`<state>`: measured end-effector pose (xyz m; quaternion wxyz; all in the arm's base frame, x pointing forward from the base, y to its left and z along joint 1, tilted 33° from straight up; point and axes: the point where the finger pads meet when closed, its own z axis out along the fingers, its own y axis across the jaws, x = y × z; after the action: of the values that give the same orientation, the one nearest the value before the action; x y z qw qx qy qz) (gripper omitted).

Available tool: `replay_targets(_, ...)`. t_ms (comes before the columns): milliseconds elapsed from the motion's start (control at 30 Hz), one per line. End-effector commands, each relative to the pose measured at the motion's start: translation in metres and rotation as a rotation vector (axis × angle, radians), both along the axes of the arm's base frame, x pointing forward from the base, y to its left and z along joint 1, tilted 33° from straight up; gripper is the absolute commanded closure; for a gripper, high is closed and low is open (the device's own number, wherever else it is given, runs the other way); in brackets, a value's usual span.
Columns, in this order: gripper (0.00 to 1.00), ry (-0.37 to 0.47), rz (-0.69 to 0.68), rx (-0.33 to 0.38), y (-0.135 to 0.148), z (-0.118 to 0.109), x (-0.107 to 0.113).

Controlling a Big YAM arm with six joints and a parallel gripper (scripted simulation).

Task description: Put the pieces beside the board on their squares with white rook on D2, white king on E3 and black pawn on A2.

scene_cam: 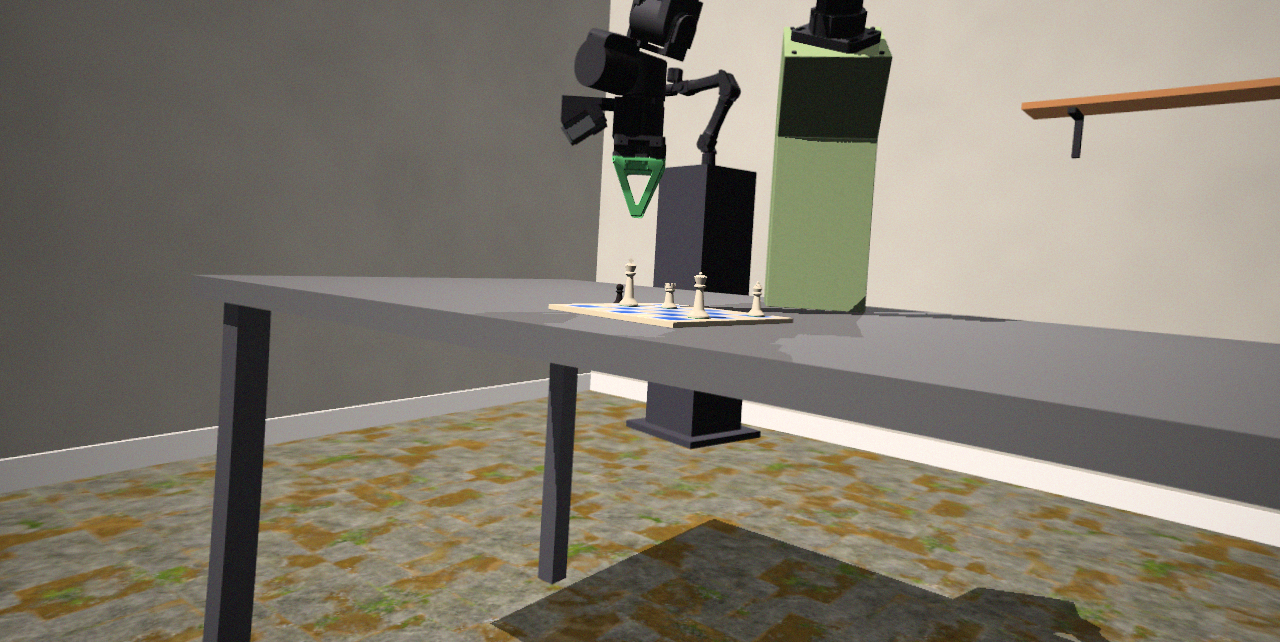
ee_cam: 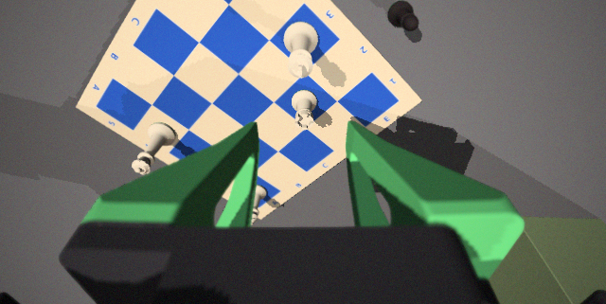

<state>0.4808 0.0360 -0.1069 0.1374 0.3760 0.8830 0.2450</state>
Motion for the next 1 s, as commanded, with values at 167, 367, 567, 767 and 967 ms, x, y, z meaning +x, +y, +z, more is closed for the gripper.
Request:
replay_targets(167, 0.0, -0.006, 0.023, -0.009, 0.002, -0.001, -0.001)
replay_targets(367, 0.0, -0.006, 0.023, -0.009, 0.002, -0.001, -0.001)
replay_targets(567, 0.0, -0.006, 0.023, -0.009, 0.002, -0.001, -0.001)
replay_targets(767, 0.0, -0.018, 0.018, -0.016, -0.012, -0.007, 0.001)
replay_targets(967, 0.0, -0.113, 0.251, -0.138, -0.05, -0.056, -0.008)
